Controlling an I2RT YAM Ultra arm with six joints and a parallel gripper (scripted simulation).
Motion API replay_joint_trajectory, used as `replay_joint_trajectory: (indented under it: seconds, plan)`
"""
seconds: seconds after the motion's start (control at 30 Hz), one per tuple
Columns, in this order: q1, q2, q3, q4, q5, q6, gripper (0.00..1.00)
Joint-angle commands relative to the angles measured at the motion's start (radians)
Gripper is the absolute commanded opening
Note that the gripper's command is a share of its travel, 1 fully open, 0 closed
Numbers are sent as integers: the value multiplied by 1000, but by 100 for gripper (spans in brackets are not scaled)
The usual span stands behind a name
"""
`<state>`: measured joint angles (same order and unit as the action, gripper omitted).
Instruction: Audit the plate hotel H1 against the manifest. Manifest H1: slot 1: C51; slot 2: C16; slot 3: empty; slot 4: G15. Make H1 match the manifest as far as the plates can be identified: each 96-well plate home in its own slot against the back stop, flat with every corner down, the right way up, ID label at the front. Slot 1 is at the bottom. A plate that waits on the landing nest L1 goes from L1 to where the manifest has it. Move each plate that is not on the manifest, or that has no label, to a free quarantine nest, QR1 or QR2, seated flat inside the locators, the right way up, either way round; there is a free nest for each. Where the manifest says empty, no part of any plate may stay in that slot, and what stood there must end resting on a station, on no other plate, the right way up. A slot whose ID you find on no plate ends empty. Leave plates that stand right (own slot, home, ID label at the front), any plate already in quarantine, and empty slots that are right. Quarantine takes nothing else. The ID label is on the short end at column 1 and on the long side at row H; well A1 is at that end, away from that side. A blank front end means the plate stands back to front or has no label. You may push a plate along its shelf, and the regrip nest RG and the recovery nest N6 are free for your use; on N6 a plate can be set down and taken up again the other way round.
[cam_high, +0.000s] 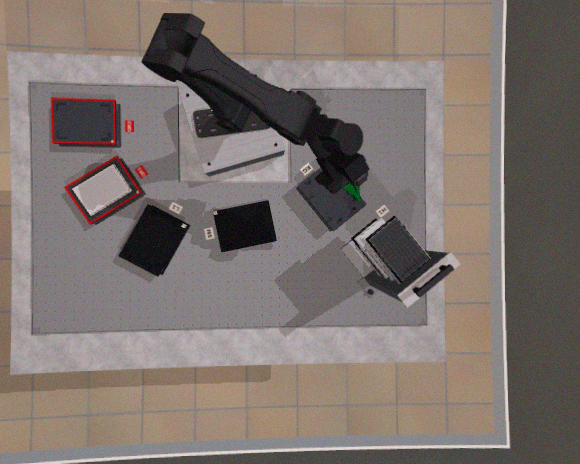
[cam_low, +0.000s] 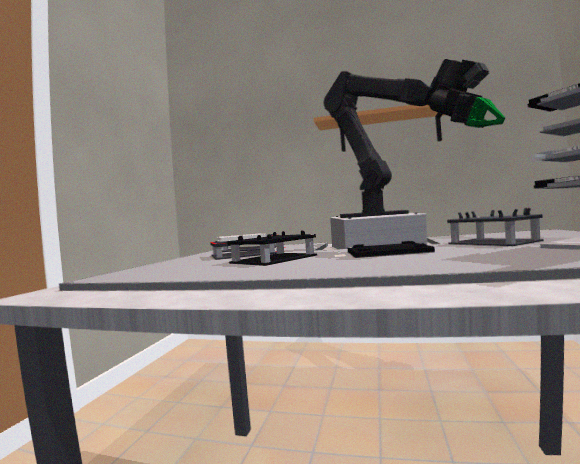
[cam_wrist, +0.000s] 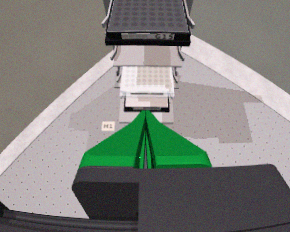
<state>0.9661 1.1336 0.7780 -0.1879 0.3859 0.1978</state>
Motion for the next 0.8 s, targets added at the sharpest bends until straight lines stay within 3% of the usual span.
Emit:
replay_joint_trajectory:
  seconds: [0.0,0.43,0.77]
  plan:
    - [5,-22,6,-2,13,7,0]
    - [52,-107,-36,-56,54,34,0]
    - [54,-110,-37,-58,56,35,0]
